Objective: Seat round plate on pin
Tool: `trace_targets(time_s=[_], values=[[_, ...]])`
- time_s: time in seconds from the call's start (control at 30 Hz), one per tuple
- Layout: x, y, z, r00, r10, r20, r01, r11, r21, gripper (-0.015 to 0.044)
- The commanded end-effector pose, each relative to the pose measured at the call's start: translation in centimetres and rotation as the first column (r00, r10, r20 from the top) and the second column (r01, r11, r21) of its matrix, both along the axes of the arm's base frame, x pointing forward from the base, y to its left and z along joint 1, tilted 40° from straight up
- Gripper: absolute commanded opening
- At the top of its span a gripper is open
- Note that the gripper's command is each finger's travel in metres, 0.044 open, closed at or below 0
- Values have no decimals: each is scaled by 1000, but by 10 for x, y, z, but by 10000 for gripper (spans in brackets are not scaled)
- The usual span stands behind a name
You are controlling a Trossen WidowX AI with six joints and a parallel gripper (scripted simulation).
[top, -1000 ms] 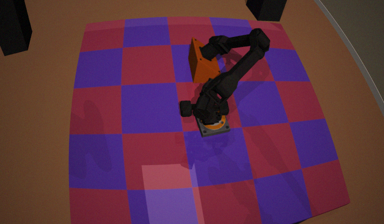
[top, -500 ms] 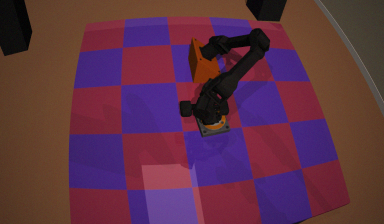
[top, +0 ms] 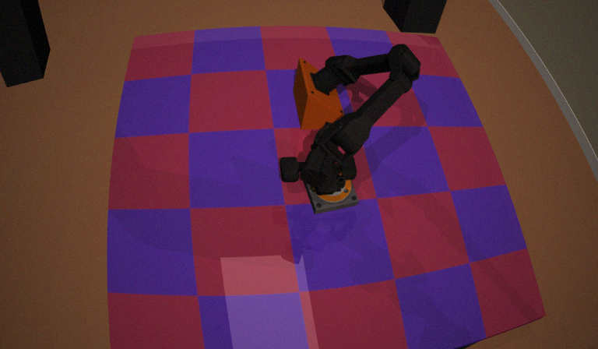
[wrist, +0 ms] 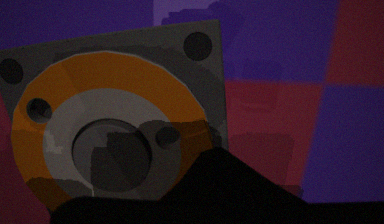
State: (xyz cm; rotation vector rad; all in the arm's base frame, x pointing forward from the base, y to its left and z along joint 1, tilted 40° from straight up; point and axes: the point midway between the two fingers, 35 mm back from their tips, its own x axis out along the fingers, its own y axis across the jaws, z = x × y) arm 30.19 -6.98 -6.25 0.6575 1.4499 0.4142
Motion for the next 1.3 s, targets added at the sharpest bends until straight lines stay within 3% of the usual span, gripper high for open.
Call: trace_targets(time_s=[0.0,1.27], values=[[8,-1,2,1000,-1,26,1,1000,-3,0],[31,5,11,1000,-1,28,1,1000,-3,0]])
